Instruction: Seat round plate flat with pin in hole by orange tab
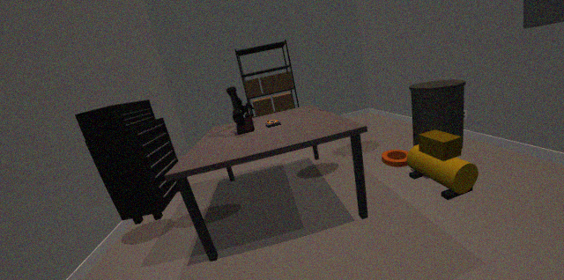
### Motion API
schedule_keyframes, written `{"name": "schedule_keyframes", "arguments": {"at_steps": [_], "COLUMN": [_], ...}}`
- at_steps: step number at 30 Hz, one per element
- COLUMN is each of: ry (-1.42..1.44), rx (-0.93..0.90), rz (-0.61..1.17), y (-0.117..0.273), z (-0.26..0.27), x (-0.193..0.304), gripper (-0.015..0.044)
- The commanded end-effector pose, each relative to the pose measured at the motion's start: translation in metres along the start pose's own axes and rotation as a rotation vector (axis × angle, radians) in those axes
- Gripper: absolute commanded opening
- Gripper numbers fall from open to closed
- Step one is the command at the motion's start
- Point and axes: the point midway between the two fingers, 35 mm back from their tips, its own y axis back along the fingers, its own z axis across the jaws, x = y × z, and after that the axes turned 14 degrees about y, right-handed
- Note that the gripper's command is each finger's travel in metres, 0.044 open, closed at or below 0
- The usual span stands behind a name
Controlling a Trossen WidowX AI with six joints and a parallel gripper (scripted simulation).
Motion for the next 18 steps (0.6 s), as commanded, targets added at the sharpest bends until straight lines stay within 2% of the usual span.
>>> {"name": "schedule_keyframes", "arguments": {"at_steps": [1, 6, 10, 15, 18], "ry": [-0.018, -0.486, -0.712, -1.145, -1.276], "rx": [-0.007, -0.198, -0.293, -0.48, -0.537], "rz": [-0.001, 0.01, 0.034, 0.123, 0.161], "y": [0.0, -0.003, -0.002, 0.004, 0.007], "z": [0.0, 0.025, 0.044, 0.094, 0.112], "x": [0.003, 0.083, 0.12, 0.185, 0.203], "gripper": [0.0374, 0.0242, 0.0137, 0.0006, 0.0]}}
